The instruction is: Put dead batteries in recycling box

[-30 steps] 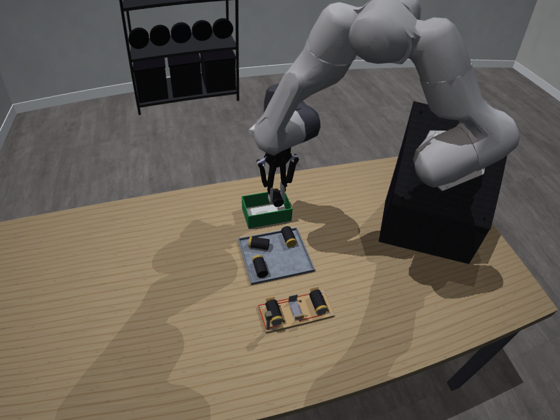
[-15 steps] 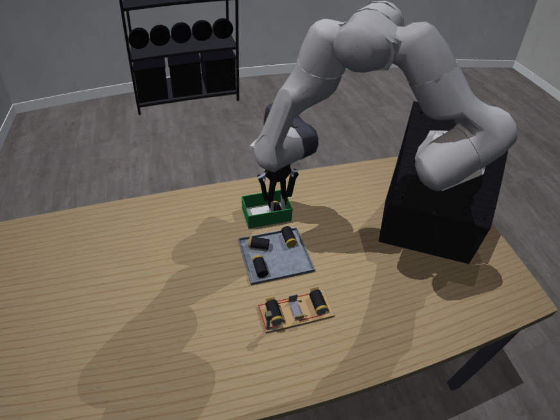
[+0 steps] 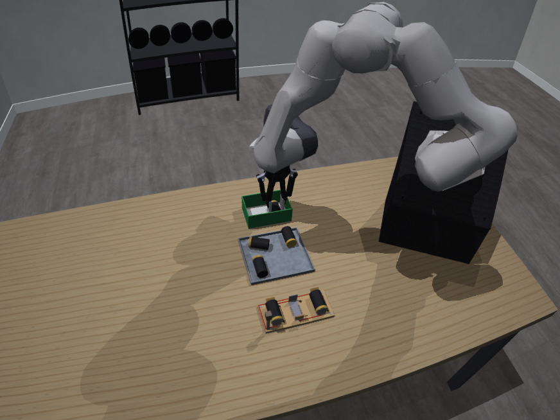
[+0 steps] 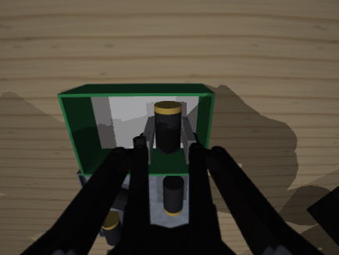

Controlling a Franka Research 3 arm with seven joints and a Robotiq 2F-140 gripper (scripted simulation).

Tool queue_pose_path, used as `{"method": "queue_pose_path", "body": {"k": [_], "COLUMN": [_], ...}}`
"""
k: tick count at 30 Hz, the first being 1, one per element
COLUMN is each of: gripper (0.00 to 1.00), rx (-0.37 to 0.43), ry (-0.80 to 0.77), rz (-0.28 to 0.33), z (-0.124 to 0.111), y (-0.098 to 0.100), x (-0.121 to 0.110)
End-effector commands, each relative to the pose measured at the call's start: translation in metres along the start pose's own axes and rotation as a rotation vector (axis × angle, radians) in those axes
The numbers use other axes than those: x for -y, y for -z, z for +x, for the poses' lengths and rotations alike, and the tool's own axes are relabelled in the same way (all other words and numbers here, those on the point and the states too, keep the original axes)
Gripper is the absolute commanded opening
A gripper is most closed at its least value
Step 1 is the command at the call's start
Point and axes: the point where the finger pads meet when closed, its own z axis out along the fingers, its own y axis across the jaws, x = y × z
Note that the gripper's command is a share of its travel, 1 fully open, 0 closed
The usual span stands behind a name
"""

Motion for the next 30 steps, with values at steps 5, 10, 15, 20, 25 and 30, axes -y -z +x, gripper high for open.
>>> {"method": "queue_pose_path", "body": {"k": [5, 10, 15, 20, 25, 30], "gripper": [0.29, 0.29, 0.29, 0.29, 0.29, 0.29], "rx": [-0.008, -0.008, -0.008, -0.008, -0.008, -0.008], "ry": [0.003, 0.003, 0.003, 0.003, 0.003, 0.003], "rz": [0.002, 0.002, 0.002, 0.002, 0.002, 0.002], "z": [0.004, 0.004, 0.004, 0.004, 0.004, 0.004], "y": [0.001, 0.001, 0.001, 0.001, 0.002, 0.013], "x": [0.001, 0.001, 0.001, 0.001, 0.001, 0.001]}}
